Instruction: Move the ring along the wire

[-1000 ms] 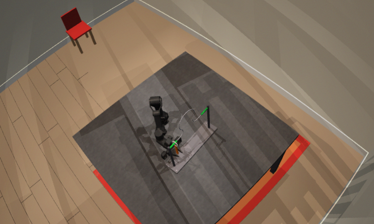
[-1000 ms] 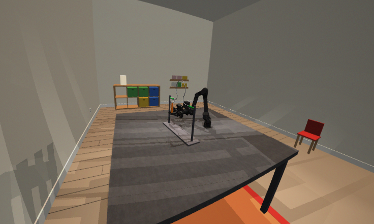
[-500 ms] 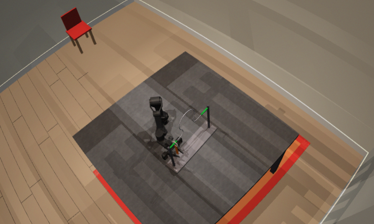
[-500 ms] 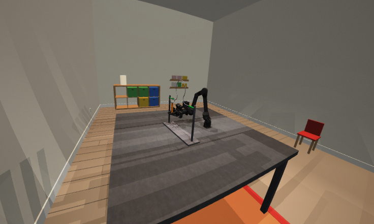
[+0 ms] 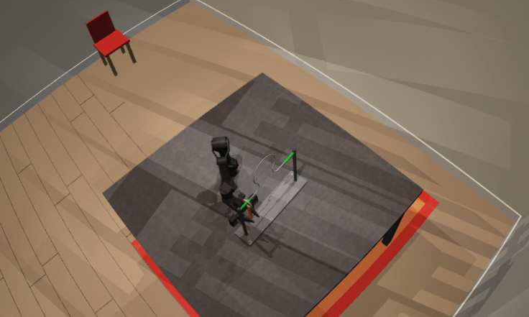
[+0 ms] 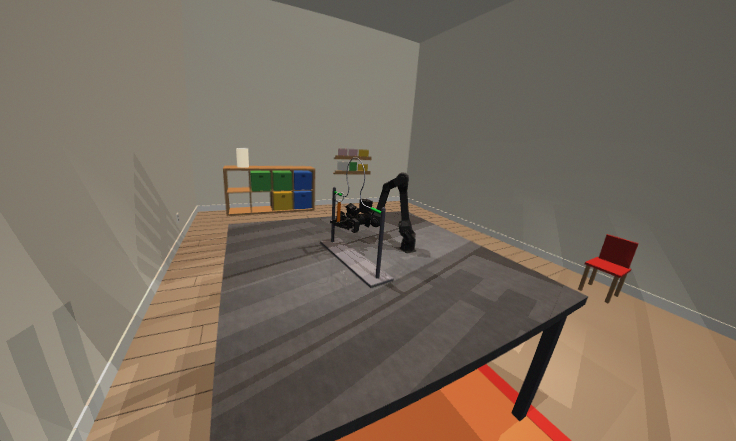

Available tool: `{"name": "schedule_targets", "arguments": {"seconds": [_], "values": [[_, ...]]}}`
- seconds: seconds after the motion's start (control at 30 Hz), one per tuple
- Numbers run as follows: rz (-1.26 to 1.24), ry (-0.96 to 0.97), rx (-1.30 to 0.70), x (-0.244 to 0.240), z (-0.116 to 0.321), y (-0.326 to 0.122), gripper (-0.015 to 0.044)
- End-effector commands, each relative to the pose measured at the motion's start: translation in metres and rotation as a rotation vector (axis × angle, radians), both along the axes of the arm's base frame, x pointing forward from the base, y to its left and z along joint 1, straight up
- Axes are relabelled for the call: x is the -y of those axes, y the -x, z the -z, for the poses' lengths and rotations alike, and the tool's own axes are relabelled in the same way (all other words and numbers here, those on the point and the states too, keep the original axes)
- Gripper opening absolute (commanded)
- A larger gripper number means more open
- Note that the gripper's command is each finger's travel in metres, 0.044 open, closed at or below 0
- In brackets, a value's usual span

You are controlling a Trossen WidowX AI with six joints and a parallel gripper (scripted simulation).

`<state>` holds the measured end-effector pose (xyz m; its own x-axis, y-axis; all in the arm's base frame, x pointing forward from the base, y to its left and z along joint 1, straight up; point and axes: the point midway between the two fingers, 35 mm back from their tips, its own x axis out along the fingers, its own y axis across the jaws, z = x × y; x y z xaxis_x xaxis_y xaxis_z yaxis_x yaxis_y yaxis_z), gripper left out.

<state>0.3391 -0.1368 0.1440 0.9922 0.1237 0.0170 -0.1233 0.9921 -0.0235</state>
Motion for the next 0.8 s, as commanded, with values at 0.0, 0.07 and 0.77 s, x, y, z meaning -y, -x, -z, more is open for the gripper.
{"name": "schedule_targets", "arguments": {"seconds": [0.0, 0.07, 0.77], "values": [[0.0, 0.0, 0.0, 0.0, 0.0, 0.0, 0.0134], [0.0, 0.0, 0.0, 0.0, 0.0, 0.0, 0.0081], [0.003, -0.002, 0.0, 0.0011, -0.0066, -0.0002, -0.015]]}}
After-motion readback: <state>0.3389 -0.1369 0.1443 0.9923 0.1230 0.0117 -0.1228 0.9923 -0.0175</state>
